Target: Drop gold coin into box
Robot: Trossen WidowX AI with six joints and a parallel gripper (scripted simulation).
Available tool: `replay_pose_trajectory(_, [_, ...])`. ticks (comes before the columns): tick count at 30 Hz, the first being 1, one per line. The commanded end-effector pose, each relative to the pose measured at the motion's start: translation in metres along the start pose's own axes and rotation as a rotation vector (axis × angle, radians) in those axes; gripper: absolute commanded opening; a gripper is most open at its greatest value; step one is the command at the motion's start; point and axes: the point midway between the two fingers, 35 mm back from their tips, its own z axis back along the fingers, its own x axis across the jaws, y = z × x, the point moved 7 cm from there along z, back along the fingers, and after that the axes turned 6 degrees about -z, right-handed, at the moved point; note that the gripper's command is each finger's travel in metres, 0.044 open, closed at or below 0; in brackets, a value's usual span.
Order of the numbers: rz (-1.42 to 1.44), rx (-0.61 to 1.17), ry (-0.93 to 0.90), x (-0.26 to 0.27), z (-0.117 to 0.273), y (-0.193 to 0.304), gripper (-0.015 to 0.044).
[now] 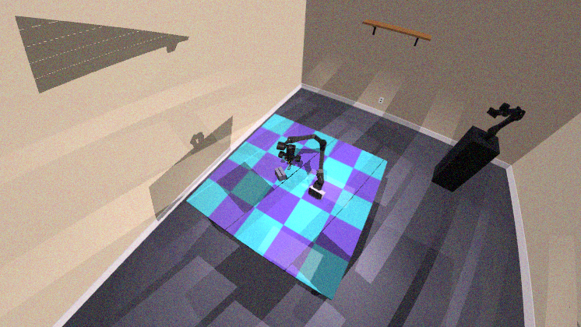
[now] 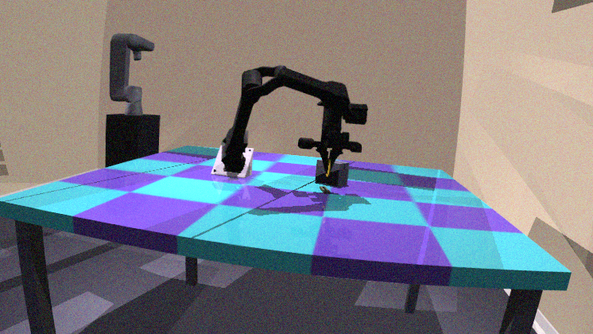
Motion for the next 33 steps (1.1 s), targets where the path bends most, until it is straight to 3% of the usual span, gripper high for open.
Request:
replay_pose_trajectory(1, [-0.004,0.005,-0.004,0.0,0.012,0.001,0.0])
replay_pose_trajectory(18, [0.001,0.002,-0.002,-0.004,0.049,0.001,0.0])
replay_pose_trajectory(33, [0.48,0.001,-0.002,-0.009,0.049,-0.002,0.0])
